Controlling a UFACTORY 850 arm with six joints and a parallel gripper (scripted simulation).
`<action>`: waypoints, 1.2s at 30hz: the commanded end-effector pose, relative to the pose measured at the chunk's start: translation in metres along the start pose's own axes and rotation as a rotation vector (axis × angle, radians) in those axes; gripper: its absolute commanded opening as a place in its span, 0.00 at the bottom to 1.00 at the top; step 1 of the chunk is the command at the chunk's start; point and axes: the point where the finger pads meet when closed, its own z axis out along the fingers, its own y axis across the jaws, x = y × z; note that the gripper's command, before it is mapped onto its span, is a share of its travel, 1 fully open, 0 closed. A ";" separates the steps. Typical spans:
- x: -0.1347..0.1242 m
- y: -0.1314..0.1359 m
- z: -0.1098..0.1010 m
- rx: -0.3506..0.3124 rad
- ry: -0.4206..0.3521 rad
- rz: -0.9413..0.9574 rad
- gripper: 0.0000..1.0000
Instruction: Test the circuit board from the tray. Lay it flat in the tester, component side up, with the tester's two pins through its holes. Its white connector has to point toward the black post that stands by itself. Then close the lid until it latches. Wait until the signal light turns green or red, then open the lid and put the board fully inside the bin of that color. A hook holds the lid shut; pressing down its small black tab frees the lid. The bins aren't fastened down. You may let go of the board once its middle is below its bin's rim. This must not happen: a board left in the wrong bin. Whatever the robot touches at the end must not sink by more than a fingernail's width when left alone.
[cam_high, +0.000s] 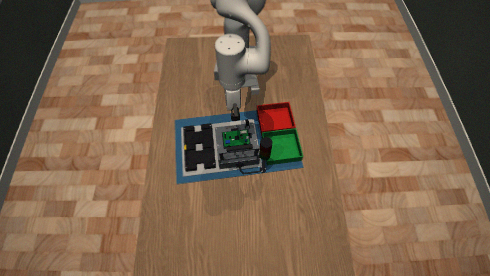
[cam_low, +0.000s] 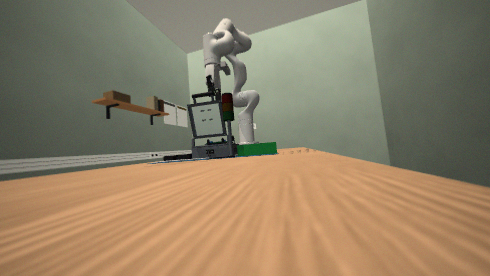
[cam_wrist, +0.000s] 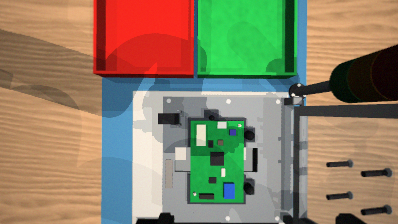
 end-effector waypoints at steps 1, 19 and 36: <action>0.000 0.000 -0.023 -0.001 0.000 0.000 1.00; 0.000 0.000 -0.031 -0.001 0.000 0.000 0.52; 0.000 0.081 -0.031 -0.001 0.000 0.000 0.52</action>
